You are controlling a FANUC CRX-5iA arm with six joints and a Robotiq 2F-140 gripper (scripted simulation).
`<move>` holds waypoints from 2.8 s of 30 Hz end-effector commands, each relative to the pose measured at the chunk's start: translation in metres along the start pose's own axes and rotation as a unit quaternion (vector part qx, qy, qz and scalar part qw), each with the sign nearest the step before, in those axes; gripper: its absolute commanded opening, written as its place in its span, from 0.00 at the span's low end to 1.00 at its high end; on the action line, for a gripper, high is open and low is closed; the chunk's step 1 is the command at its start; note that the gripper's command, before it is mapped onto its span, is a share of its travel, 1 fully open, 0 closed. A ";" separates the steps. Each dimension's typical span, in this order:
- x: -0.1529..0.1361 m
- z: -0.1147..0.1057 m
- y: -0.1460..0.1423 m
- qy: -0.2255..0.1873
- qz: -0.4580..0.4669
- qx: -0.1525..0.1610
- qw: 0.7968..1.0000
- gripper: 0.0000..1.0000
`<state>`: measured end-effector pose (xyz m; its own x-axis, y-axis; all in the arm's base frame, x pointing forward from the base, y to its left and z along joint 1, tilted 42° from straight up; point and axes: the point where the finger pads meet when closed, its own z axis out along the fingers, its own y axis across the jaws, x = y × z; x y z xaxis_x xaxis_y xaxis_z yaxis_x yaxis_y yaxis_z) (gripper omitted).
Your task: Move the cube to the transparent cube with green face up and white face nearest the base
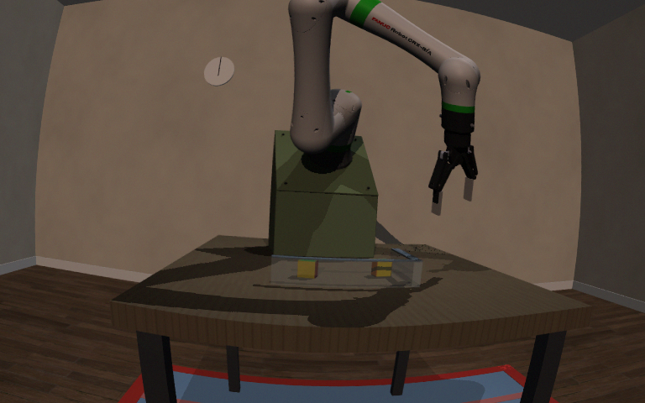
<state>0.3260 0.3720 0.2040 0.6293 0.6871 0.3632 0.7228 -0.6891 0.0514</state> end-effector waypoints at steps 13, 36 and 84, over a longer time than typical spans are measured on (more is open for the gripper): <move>0.000 0.000 0.000 0.000 0.000 0.000 1.000 1.00; 0.000 0.000 0.000 0.000 0.000 0.000 1.000 0.41; -0.070 -0.067 0.317 -0.151 0.313 -0.060 0.936 0.41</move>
<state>0.4920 0.0923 0.2565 0.9823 0.1672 0.0840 0.1651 -0.9858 0.0313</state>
